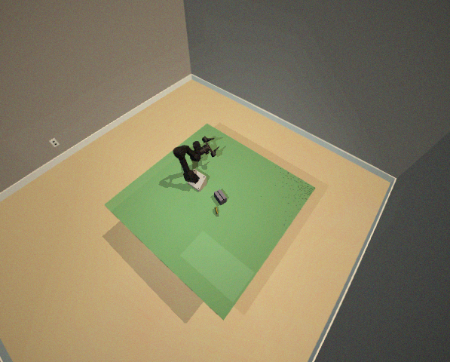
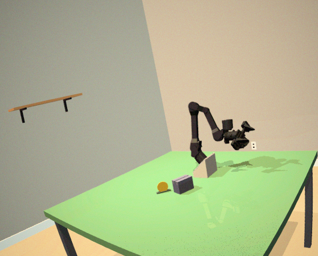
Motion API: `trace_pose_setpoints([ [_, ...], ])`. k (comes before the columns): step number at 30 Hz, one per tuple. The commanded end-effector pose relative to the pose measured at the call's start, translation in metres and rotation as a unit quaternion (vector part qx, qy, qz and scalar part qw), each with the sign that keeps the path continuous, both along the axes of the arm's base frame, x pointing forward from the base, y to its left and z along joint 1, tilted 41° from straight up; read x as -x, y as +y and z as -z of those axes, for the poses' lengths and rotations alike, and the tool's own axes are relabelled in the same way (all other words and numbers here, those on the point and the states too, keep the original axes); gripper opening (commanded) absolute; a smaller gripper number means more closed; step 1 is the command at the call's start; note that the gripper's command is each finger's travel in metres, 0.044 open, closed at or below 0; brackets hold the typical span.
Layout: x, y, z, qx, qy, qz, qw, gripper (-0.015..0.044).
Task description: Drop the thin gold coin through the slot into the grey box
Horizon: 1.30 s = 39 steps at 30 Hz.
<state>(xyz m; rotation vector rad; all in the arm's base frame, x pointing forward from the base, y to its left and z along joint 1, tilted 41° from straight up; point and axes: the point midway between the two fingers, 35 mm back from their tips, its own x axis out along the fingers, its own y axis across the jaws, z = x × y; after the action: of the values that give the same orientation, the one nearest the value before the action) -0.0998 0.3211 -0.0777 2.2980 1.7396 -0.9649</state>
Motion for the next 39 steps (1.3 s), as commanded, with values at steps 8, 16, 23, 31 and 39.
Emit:
trace_pose_setpoints([
  [8,-0.082,0.033,0.003,0.001,0.147,0.268,0.952,0.019],
  [16,-0.19,0.041,-0.015,-0.06,0.294,0.541,0.785,0.0161],
  [23,-0.279,0.015,-0.039,-0.163,0.362,0.731,0.555,0.0161],
  [31,-0.372,-0.059,-0.085,-0.326,0.361,0.849,0.206,0.0161],
  [39,-0.413,-0.15,-0.136,-0.468,0.286,0.83,-0.098,0.0161],
])
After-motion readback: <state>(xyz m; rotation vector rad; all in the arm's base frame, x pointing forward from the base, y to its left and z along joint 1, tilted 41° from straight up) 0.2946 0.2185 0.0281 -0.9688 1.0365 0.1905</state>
